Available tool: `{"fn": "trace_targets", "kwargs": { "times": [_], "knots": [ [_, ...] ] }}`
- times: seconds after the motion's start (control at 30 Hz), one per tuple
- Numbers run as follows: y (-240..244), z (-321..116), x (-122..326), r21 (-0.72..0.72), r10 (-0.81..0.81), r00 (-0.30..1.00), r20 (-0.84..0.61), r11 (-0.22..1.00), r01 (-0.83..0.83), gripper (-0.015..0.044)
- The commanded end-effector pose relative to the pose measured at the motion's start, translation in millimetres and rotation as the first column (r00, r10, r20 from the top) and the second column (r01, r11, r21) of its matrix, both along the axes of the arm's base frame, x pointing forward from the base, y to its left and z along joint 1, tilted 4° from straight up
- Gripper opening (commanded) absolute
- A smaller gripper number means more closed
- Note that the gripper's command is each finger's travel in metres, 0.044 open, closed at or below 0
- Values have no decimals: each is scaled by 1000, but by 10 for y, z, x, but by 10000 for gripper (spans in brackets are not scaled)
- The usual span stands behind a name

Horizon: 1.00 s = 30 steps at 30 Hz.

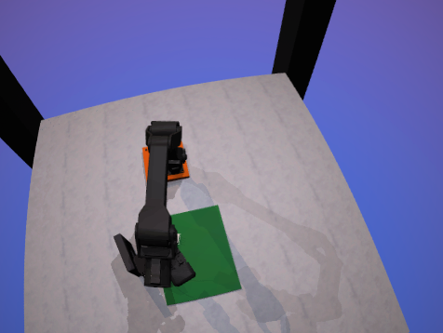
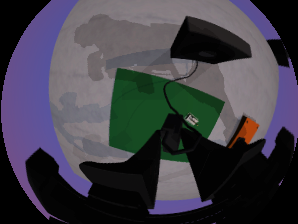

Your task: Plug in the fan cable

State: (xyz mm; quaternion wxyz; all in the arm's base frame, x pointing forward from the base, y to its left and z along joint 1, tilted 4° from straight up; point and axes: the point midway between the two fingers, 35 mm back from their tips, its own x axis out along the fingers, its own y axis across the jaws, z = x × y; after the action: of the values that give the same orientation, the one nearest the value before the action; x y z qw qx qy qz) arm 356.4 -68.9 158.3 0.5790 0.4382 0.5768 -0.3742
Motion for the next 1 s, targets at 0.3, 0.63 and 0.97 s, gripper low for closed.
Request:
{"fn": "trace_targets", "kwargs": {
  "times": [0.3,0.63,0.97],
  "knots": [
    [-40,-144,29,-137,-30,999,-17,990,27,0],
    [-49,-267,31,-276,-40,999,-23,961,32,0],
    [-53,-360,35,-409,-49,999,-11,912,40,0]
  ]
}}
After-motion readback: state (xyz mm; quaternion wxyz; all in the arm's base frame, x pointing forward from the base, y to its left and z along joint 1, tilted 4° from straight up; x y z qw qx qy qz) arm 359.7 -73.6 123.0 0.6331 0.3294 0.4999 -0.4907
